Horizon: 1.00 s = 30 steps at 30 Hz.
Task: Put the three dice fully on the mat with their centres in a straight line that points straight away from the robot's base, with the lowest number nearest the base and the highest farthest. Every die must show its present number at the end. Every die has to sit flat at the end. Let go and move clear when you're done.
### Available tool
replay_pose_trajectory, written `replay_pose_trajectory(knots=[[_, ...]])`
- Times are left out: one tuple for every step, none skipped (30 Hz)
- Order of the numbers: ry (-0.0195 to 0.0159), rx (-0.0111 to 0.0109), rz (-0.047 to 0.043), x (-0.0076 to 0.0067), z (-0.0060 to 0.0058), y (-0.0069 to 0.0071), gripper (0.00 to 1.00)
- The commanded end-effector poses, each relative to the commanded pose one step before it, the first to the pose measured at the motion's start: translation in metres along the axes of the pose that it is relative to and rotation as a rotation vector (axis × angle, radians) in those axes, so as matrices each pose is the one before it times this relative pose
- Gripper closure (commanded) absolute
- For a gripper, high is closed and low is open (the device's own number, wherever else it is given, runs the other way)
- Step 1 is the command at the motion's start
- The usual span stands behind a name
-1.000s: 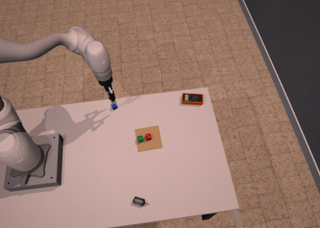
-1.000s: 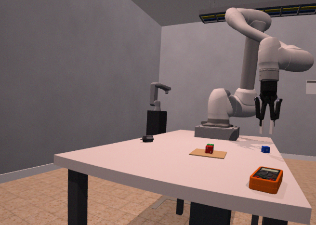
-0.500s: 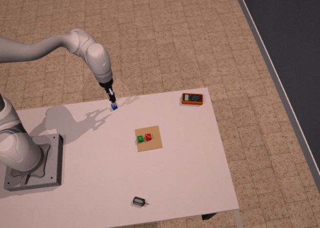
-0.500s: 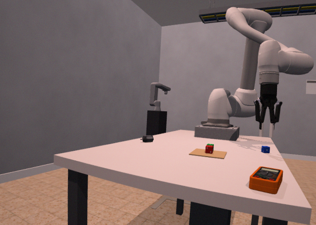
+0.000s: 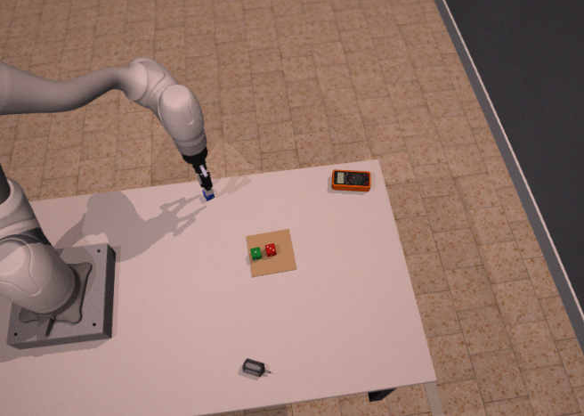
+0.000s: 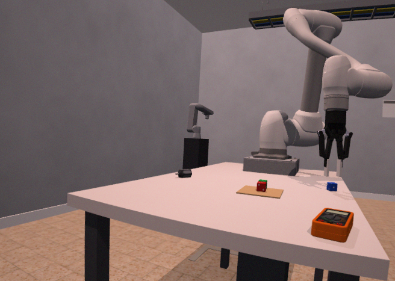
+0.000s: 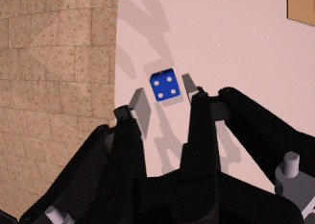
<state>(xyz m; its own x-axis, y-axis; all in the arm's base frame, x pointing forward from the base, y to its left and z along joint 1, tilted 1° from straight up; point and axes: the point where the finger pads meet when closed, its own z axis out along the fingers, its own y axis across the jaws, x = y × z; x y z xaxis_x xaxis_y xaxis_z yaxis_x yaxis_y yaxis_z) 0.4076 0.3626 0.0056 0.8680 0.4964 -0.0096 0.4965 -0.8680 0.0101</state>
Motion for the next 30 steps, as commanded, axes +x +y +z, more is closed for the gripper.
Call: replay_pose_trajectory(knots=[[-0.00148, 0.00062, -0.00254, -0.00174, 0.00962, -0.00196, 0.65], [0.0, -0.00003, 0.00002, 0.0, 0.00106, 0.00002, 0.65], [0.0, -0.00003, 0.00002, 0.0, 0.00099, 0.00002, 0.65], [0.0, -0.00003, 0.00001, 0.0, 0.00091, 0.00002, 0.65], [0.0, -0.00002, 0.00001, 0.0, 0.00083, 0.00001, 0.65], [0.0, -0.00002, 0.00001, 0.0, 0.00075, 0.00001, 0.65], [0.0, -0.00002, 0.00001, 0.0, 0.00067, 0.00001, 0.65], [0.00021, 0.00001, 0.00001, 0.00016, 0.00051, -0.00001, 0.65], [0.00028, 0.00003, 0.00001, 0.00021, 0.00041, -0.00002, 0.65], [0.0, 0.0, 0.0, 0.0, 0.0, 0.0, 0.65], [0.0, 0.0, 0.0, 0.0, 0.0, 0.0, 0.65], [0.00094, 0.00013, 0.00001, 0.00071, 0.00008, -0.0001, 0.65], [-0.00011, -0.00003, 0.0, -0.00008, 0.0004, 0.00002, 0.65], [-0.00023, -0.00004, 0.0, -0.00018, 0.00038, 0.00003, 0.65], [-0.00017, -0.00003, 0.0, -0.00013, 0.00029, 0.00002, 0.65], [-0.00005, -0.00001, 0.0, -0.00004, 0.00019, 0.00001, 0.65], [0.00009, 0.00001, 0.0, 0.00006, 0.00009, -0.00001, 0.65], [0.00015, 0.00002, 0.0, 0.00011, 0.00002, -0.00001, 0.65], [0.00013, 0.00002, 0.0, 0.0001, -0.00001, -0.00001, 0.65], [0.00007, 0.00001, 0.0, 0.00006, -0.00001, -0.00001, 0.65], [0.00017, 0.00003, 0.0, 0.00004, -0.00009, 0.0, 0.65], [0.00014, 0.00002, 0.0, 0.00002, -0.00008, 0.0, 0.65], [0.00007, 0.00001, 0.0, 0.00001, -0.00004, 0.0, 0.65], [0.00001, 0.0, 0.0, 0.0, -0.00001, 0.0, 0.65], [0.0, 0.0, 0.0, 0.0, 0.0, 0.0, 0.65], [-0.00001, 0.0, 0.0, 0.0, 0.0, 0.0, 0.65], [0.0, 0.0, 0.0, 0.0, 0.0, 0.0, 0.65], [0.0, 0.0, 0.0, 0.0, 0.0, 0.0, 0.65], [-0.00014, -0.00002, 0.0, -0.00005, 0.0, 0.00001, 0.65], [-0.00002, 0.0, 0.0, -0.00001, 0.0, 0.0, 0.65]])
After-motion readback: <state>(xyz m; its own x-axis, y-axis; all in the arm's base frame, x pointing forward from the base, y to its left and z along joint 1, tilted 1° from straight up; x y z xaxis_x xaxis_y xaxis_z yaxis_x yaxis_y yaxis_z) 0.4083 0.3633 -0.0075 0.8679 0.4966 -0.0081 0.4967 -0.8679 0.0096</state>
